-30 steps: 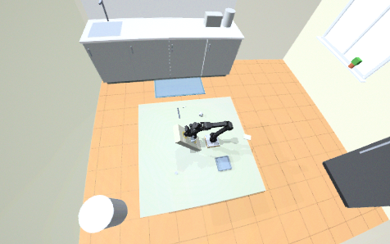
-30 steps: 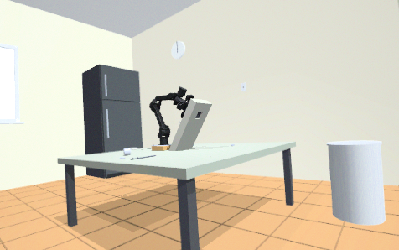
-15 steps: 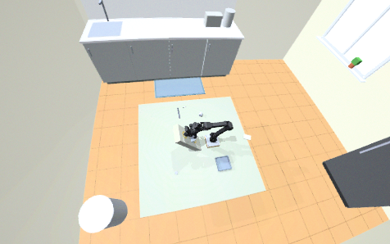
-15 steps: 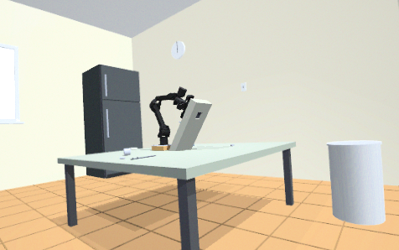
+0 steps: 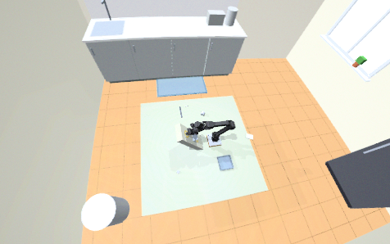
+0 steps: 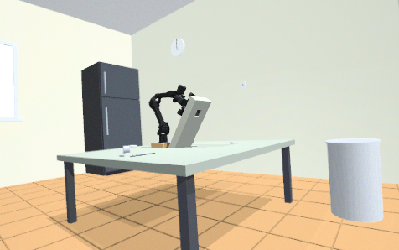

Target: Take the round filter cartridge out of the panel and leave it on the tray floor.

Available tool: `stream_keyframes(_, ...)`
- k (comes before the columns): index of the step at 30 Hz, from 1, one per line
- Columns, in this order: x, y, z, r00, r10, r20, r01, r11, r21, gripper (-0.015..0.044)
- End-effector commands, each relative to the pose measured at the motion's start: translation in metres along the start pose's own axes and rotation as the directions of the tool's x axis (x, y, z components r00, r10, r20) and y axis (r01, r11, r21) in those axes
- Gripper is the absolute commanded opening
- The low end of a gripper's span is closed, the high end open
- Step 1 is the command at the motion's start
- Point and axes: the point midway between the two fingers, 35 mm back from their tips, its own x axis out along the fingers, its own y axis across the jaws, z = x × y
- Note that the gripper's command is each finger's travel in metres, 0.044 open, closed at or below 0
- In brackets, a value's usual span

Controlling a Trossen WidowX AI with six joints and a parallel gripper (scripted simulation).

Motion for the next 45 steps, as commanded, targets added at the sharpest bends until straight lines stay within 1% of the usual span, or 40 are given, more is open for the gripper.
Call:
stream_keyframes(1, 0.0067, 0.0015, 0.0009, 1.0, 0.002, 0.002, -0.002, 0.99, -0.144, 0.0)
stream_keyframes(8, 0.0071, 0.0016, 0.0009, 1.0, 0.002, 0.002, -0.002, 0.926, -0.379, 0.0)
stream_keyframes(15, 0.0074, 0.0016, 0.0009, 1.0, 0.002, 0.002, -0.001, 0.807, -0.591, 0.0)
stream_keyframes(23, 0.0076, 0.0016, 0.0009, 1.0, 0.002, 0.002, 0.0, 0.613, -0.79, 0.0)
stream_keyframes(31, 0.0076, 0.0016, 0.0009, 1.0, 0.002, 0.002, 0.001, 0.379, -0.925, 0.0)
stream_keyframes(33, 0.0077, 0.0016, 0.0009, 1.0, 0.002, 0.002, 0.001, 0.397, -0.918, 0.0)
stream_keyframes(37, 0.0085, 0.0016, 0.001, 1.0, 0.003, 0.002, 0.0, 0.481, -0.877, 0.0)
stream_keyframes(45, 0.0086, 0.0016, 0.001, 1.0, 0.003, 0.002, 0.0, 0.485, -0.875, 0.0)
